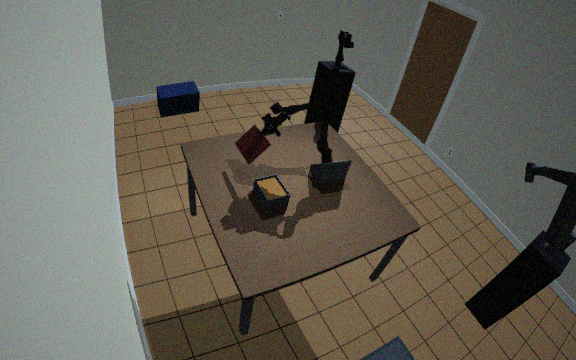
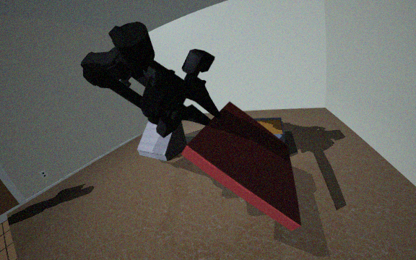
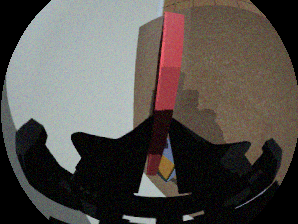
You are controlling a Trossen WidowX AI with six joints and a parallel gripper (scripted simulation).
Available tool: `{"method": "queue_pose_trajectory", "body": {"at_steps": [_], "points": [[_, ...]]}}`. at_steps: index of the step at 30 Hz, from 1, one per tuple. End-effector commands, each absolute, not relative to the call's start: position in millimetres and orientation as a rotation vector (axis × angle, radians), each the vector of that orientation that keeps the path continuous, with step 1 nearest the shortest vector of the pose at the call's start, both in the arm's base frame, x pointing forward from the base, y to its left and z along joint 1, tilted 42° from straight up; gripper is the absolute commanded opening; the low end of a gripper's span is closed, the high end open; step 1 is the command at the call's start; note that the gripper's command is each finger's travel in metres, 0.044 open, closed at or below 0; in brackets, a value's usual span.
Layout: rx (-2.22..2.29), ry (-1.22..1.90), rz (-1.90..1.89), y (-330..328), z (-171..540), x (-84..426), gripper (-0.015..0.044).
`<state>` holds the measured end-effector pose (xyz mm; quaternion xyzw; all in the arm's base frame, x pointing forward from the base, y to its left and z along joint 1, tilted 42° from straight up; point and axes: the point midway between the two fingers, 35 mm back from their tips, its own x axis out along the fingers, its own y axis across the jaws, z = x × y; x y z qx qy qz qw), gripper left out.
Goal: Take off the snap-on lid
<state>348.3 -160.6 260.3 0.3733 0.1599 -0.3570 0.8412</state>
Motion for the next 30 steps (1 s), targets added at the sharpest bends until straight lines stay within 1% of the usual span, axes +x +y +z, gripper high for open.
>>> {"method": "queue_pose_trajectory", "body": {"at_steps": [1, 16, 30], "points": [[0.787, 0.327, -0.733, -164.8, 273.7, 350.0, 0.0], [0.787, 0.326, -0.733, -170.4, 278.7, 349.1, 0.0], [0.786, 0.326, -0.733, -178.9, 264.3, 345.9, 0.0]]}}
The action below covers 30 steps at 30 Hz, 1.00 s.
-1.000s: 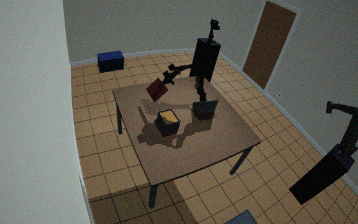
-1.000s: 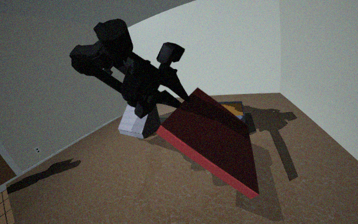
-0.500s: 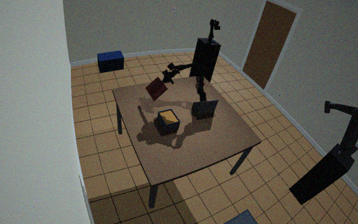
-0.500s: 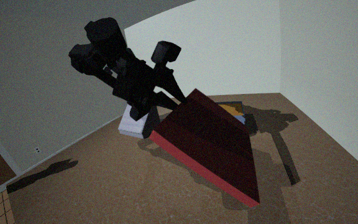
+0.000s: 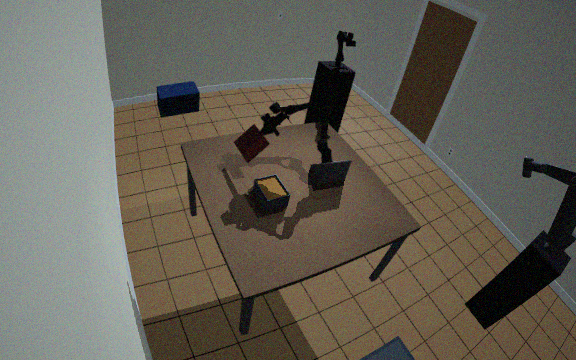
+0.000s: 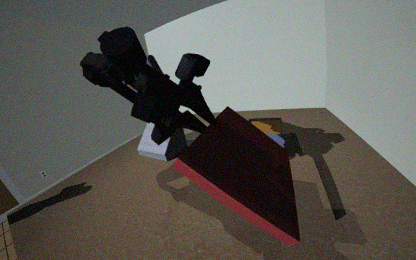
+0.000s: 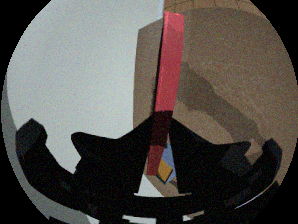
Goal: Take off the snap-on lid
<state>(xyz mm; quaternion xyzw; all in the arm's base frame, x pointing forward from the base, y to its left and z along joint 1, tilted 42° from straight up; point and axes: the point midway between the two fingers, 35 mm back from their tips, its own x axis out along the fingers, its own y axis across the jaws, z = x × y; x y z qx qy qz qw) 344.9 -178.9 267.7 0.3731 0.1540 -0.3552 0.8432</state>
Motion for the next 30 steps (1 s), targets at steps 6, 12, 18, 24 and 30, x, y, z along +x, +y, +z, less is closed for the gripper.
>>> {"method": "queue_pose_trajectory", "body": {"at_steps": [6, 12, 18, 24, 30], "points": [[0.786, 0.326, -0.733, -182.2, 260.6, 345.4, 0.0], [0.785, 0.326, -0.733, -185.4, 257.1, 345.0, 0.0], [0.785, 0.326, -0.733, -188.6, 253.6, 344.6, 0.0], [0.785, 0.326, -0.733, -191.8, 250.1, 344.2, 0.0], [0.785, 0.326, -0.733, -195.0, 246.6, 343.8, 0.0]]}}
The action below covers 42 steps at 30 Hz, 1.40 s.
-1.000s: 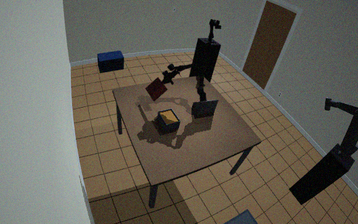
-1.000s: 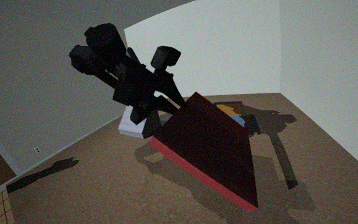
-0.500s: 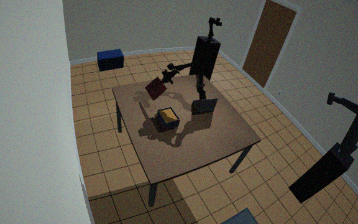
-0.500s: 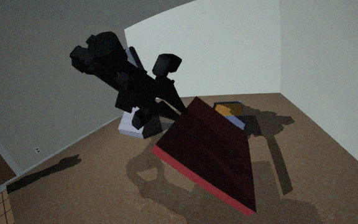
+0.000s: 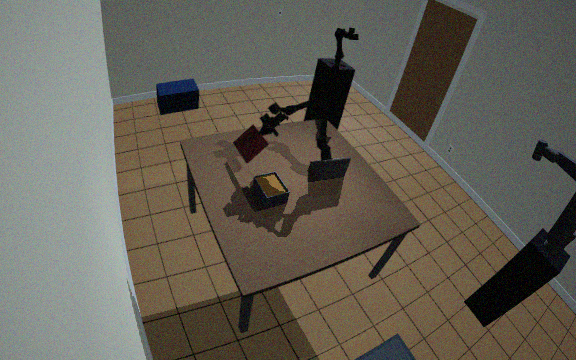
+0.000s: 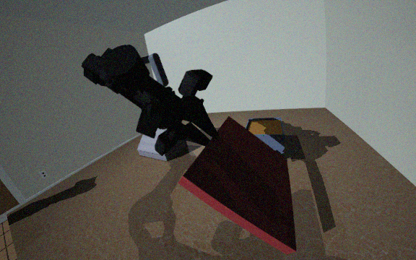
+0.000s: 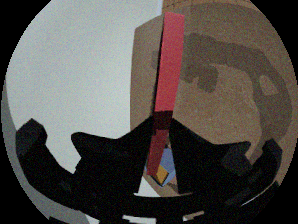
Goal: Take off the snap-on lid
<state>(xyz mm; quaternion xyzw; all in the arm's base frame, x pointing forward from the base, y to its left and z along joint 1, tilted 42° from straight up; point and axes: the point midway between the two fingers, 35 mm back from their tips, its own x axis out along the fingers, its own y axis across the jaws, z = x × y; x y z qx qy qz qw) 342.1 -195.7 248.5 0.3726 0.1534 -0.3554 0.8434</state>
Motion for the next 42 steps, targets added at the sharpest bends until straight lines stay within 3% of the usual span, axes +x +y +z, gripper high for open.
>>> {"method": "queue_pose_trajectory", "body": {"at_steps": [1, 42], "points": [[0.785, 0.326, -0.733, -195.6, 246.0, 343.7, 0.0], [0.783, 0.325, -0.734, -217.5, 222.1, 340.9, 0.0]]}}
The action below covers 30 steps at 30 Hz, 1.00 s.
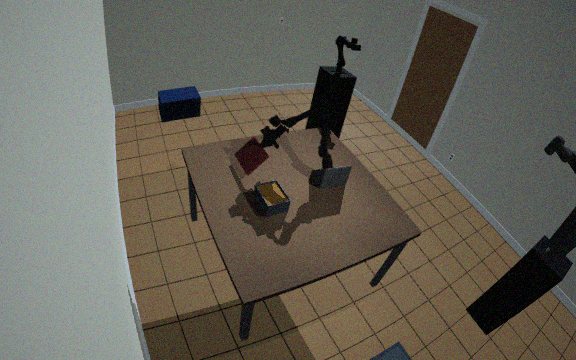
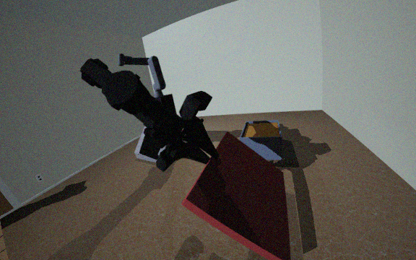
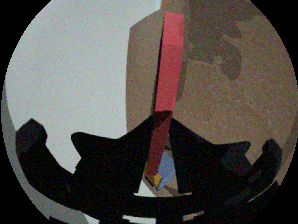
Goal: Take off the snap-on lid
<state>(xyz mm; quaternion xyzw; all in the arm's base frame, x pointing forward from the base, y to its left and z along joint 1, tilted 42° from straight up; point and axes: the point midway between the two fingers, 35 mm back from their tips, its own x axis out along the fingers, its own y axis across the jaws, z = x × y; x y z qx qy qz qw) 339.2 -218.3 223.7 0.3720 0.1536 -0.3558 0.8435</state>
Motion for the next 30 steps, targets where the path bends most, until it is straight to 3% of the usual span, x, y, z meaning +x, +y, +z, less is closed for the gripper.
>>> {"method": "queue_pose_trajectory", "body": {"at_steps": [1, 30], "points": [[0.783, 0.325, -0.734, -218.1, 221.5, 340.9, 0.0], [0.782, 0.325, -0.734, -233.7, 204.6, 338.9, 0.0]]}}
